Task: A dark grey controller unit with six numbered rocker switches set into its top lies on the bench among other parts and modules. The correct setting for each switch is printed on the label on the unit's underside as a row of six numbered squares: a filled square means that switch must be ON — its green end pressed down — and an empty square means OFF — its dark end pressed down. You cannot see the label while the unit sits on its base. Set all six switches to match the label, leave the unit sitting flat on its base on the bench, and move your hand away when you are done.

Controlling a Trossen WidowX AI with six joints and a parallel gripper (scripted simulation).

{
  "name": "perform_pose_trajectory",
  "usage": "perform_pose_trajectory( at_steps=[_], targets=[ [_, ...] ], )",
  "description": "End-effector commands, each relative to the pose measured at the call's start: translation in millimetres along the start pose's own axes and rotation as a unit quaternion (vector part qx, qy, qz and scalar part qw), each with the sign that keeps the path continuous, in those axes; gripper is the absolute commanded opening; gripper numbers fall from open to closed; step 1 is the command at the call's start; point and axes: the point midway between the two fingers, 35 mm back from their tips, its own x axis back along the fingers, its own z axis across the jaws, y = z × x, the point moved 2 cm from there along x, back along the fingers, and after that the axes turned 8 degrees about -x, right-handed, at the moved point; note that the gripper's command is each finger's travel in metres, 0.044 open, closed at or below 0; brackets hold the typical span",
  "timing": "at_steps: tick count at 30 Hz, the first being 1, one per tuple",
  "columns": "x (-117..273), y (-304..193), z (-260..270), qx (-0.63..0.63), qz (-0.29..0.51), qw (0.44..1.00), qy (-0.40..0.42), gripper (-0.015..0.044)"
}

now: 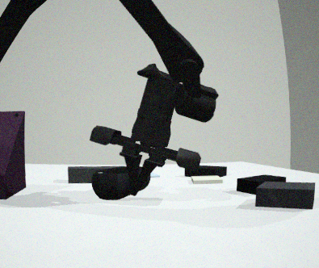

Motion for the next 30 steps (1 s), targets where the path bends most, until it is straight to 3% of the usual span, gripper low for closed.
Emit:
perform_pose_trajectory(
  at_steps=[1,5,14,20,30],
  targets=[
    [-4.8,-0.8,10.9,0.004,0.001,1.0,0.01,0.0],
    [-6.3,-1.6,15.6,0.004,0.001,1.0,0.01,0.0],
    [58.4,2.4,-21.6,0.003,0.0,1.0,0.009,0.0],
    [59.3,1.2,-19.9,-0.006,-0.002,1.0,0.01,0.0],
    [49.9,-13.6,9.6,-0.124,-0.036,0.991,0.019,0.0]
  ],
)
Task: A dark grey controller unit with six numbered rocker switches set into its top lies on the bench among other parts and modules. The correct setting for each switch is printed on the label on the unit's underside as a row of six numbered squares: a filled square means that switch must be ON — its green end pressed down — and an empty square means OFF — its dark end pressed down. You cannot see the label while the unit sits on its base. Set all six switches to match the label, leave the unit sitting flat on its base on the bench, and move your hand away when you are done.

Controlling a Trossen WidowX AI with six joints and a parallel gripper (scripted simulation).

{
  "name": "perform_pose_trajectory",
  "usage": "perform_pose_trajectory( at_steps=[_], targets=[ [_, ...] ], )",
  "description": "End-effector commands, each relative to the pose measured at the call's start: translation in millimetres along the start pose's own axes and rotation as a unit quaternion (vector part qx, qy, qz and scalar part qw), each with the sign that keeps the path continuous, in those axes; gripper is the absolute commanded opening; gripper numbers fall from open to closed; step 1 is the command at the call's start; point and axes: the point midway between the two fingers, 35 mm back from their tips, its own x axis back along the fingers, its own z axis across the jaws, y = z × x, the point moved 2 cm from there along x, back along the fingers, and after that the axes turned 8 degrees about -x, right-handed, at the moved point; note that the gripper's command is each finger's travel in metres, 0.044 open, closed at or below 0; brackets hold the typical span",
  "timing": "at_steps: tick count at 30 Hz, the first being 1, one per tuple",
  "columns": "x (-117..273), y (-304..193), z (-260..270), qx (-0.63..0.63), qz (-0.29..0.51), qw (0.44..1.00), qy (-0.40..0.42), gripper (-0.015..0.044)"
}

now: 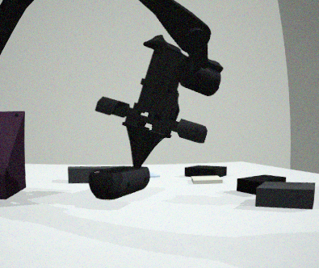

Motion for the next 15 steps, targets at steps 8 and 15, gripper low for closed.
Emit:
perform_pose_trajectory(
  at_steps=[8,15],
  targets=[
    [-0.6,-6.5,7.0,-0.044,-0.018,0.999,0.0,0.0],
    [-1.3,-4.8,10.4,-0.035,-0.012,0.999,-0.007,0.0]
  ],
)
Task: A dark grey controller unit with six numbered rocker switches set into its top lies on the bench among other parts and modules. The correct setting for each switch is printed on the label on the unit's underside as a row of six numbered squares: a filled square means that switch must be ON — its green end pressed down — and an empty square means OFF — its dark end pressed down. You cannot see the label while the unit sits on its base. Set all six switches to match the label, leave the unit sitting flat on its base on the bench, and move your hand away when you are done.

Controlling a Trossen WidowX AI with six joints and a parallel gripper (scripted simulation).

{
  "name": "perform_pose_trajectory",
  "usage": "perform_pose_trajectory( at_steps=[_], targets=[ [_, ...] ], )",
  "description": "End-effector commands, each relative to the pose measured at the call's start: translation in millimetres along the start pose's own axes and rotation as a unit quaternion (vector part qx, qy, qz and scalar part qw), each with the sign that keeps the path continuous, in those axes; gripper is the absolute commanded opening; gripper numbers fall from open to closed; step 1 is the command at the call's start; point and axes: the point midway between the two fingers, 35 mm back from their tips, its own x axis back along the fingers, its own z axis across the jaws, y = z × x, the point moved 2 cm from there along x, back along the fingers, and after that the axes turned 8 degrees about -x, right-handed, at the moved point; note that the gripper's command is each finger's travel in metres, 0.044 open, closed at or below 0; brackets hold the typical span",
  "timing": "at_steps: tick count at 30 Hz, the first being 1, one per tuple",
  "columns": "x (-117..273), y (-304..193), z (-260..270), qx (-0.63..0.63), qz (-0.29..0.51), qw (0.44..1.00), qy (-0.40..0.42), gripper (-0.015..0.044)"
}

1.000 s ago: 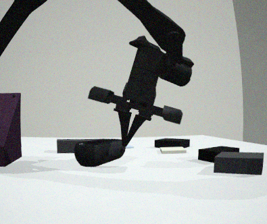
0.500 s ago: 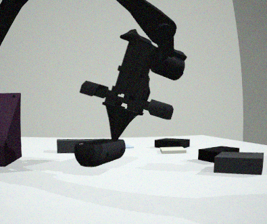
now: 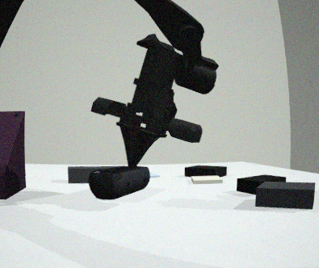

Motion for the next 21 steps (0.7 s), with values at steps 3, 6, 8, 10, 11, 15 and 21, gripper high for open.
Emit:
perform_pose_trajectory(
  at_steps=[3,6,8,10,11,15,21],
  targets=[
    [3.9,0.3,20.6,-0.001,-0.001,0.999,-0.036,0.0],
    [5.9,-1.1,38.7,-0.002,-0.006,0.998,-0.067,0.0],
    [6.5,-2.9,50.5,-0.003,-0.01,0.996,-0.088,0.0],
    [6.5,-5.3,62.1,-0.004,-0.015,0.994,-0.109,0.0],
    [6.3,-6.7,67.7,-0.005,-0.017,0.993,-0.119,0.0],
    [5.2,-10.7,81.1,-0.007,-0.026,0.989,-0.144,0.0],
    [4.9,-10.7,81.0,-0.007,-0.026,0.989,-0.144,0.0]
  ],
)
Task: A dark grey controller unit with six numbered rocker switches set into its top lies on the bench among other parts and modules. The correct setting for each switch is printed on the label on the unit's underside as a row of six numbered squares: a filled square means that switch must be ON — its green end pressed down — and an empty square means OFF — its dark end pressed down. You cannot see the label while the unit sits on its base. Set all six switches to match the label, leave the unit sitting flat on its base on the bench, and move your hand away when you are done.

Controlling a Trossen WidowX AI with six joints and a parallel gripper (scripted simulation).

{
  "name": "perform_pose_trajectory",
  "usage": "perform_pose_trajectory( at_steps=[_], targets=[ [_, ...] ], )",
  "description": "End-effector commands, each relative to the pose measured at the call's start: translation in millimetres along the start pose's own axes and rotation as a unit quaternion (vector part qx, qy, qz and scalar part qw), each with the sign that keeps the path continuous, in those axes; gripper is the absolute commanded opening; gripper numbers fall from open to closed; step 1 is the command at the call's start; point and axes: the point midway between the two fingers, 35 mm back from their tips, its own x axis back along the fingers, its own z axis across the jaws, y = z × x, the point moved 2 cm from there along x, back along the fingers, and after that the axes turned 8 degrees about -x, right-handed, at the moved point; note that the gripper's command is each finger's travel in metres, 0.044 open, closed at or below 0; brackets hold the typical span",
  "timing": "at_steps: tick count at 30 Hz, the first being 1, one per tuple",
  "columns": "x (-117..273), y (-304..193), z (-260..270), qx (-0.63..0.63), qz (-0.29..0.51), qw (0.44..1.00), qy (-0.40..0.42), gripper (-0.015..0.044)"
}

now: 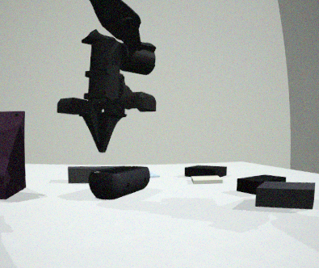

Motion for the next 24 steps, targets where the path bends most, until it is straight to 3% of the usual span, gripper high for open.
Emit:
perform_pose_trajectory(
  at_steps=[1,24],
  targets=[
    [0.5,-1.7,0.4,-0.006,-0.004,1.0,-0.008,0.0],
    [-35.5,-1.5,-0.2,-0.006,-0.003,1.0,-0.008,0.0]
  ],
)
